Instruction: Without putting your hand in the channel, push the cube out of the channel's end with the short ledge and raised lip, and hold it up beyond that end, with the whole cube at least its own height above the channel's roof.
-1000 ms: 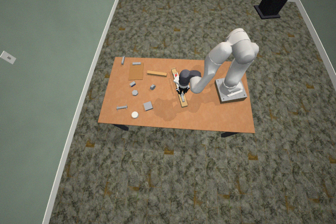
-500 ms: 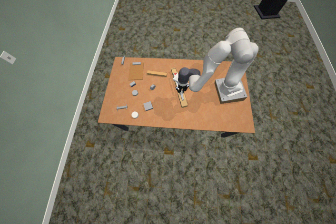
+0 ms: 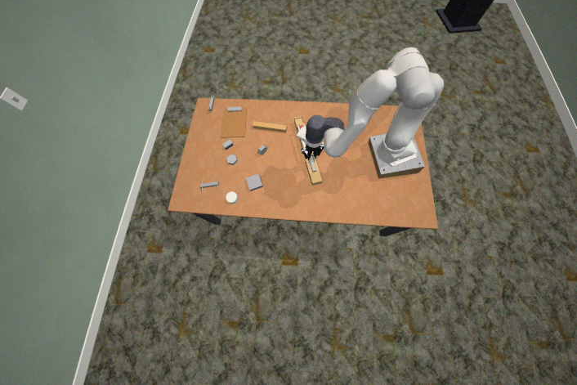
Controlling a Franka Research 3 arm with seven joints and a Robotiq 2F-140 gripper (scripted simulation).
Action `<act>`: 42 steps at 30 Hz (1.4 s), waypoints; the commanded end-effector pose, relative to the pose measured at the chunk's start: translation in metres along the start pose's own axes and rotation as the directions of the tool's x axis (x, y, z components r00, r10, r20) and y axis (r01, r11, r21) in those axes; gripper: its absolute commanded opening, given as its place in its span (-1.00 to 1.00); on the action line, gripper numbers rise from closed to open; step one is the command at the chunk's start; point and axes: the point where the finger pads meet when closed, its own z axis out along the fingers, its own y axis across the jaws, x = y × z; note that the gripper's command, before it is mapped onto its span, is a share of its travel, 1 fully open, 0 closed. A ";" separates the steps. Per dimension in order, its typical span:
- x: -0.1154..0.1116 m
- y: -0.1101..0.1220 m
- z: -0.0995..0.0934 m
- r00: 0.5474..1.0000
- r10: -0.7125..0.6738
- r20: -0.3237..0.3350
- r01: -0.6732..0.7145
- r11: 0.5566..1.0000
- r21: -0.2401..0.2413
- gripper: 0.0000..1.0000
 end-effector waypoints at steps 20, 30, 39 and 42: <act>0.001 -0.001 -0.001 1.000 -0.006 0.002 0.006 1.000 0.001 -1.00; 0.001 -0.001 -0.001 1.000 -0.006 0.002 0.006 1.000 0.001 -1.00; 0.001 -0.001 -0.001 1.000 -0.006 0.002 0.006 1.000 0.001 -0.55; 0.001 -0.001 -0.001 1.000 -0.006 0.002 0.006 1.000 0.001 -0.55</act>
